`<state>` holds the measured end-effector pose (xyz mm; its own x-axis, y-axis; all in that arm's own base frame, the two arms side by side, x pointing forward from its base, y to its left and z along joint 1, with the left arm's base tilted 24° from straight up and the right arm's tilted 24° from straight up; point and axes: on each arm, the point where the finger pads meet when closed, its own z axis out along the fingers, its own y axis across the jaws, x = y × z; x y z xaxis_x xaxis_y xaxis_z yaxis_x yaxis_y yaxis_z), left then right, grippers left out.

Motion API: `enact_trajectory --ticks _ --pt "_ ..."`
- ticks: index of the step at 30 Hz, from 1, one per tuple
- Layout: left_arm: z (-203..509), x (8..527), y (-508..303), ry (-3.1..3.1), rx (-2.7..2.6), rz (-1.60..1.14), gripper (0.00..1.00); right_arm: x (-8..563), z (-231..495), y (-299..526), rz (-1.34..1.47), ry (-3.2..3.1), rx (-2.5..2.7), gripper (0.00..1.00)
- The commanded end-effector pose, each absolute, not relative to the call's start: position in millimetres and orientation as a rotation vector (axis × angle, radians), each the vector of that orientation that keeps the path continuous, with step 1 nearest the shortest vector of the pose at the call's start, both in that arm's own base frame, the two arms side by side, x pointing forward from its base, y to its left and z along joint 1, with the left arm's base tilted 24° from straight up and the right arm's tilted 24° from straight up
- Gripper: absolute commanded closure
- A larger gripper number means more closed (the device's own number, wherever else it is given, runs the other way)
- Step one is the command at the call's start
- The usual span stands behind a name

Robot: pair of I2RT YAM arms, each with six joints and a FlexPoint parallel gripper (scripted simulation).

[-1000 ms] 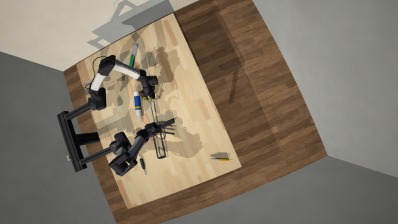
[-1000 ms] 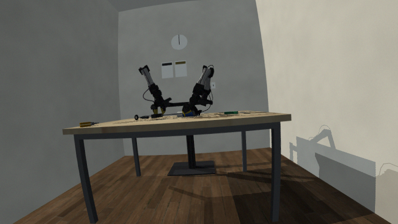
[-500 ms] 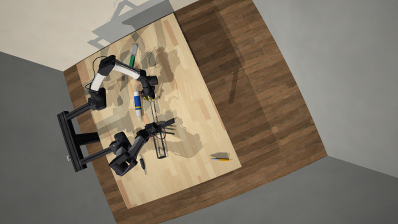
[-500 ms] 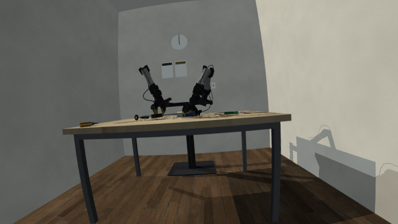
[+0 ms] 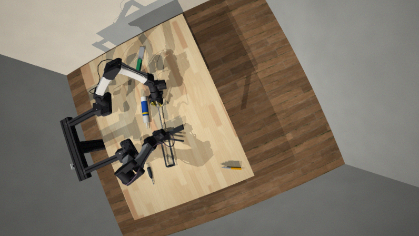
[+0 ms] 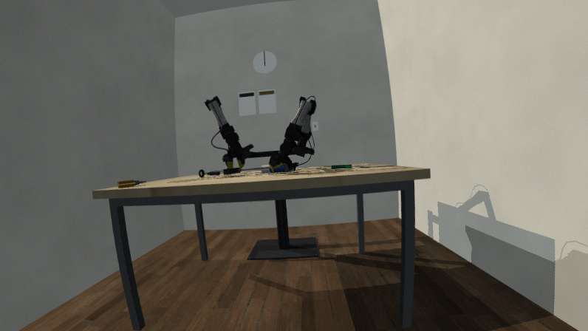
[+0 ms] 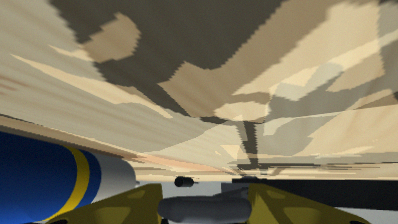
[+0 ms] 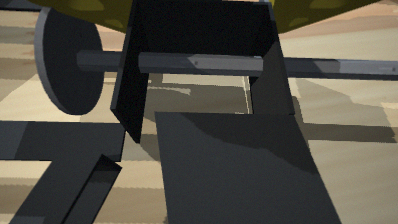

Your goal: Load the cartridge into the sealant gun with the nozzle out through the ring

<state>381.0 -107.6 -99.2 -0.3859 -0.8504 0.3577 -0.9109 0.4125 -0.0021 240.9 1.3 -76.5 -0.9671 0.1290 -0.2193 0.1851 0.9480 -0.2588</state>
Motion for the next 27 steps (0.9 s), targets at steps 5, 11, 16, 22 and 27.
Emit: enact_trajectory --ticks 5,11,16,22,27 --pt "-63 409 -58 -2.53 1.592 0.226 1.0 253 -65 -16 -0.473 2.818 0.345 0.97" --pt "-63 409 -58 -2.53 1.592 0.226 1.0 253 -65 -16 -0.473 2.818 0.345 0.97" --pt "-63 409 -58 -2.53 1.592 0.226 1.0 253 -65 -16 -0.473 2.818 0.345 0.97" --pt "-98 389 -80 -2.466 1.548 0.236 1.0 242 -75 -19 -0.493 2.854 0.335 0.97" --pt "-107 394 -77 -2.462 1.552 0.229 1.0 248 -78 -19 -0.495 2.854 0.336 0.97"
